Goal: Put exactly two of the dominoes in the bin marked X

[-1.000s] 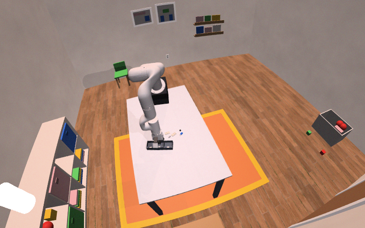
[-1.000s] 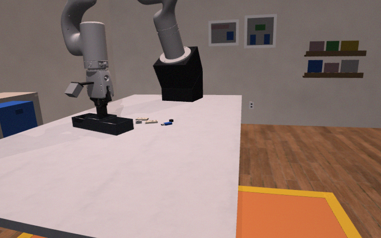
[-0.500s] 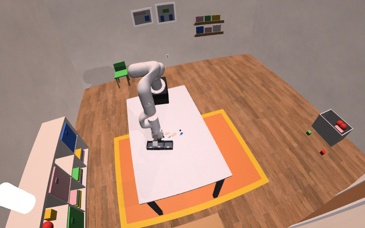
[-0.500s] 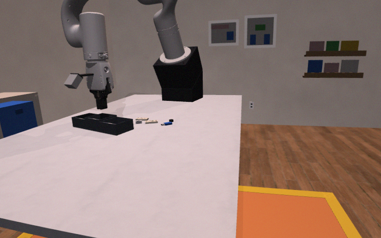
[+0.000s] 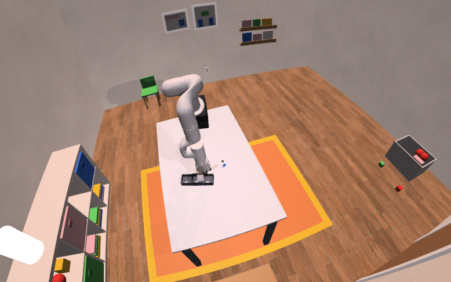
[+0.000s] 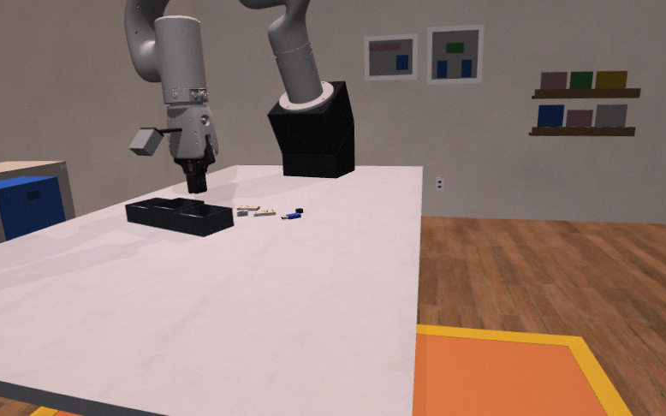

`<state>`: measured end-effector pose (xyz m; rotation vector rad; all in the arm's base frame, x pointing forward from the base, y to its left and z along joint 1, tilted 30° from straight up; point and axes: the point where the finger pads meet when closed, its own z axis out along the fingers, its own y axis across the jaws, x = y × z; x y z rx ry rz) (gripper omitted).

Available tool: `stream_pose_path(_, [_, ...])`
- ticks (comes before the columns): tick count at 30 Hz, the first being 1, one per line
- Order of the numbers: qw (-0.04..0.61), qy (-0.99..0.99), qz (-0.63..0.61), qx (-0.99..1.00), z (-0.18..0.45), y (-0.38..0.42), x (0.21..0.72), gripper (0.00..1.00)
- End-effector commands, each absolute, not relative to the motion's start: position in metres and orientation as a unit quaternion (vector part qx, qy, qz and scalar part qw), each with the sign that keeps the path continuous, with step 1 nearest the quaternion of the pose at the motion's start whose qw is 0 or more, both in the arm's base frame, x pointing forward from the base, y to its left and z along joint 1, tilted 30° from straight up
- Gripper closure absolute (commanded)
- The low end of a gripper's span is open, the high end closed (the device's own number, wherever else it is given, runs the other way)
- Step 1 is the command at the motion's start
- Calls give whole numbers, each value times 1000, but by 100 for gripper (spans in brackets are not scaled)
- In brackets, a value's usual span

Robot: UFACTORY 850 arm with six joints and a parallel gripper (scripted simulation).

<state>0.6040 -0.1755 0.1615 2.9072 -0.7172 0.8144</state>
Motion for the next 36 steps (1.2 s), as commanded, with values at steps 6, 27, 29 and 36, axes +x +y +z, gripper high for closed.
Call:
stream_pose_path(6, [34,-235,260,936,163,-161,613,93])
stream_pose_path(27, [34,-235,260,936,122,-170,636,93])
stream_pose_path(29, [34,-235,260,936,118,-171,638,93])
stream_pose_path(36, [34,-235,260,936,112,-172,641,93])
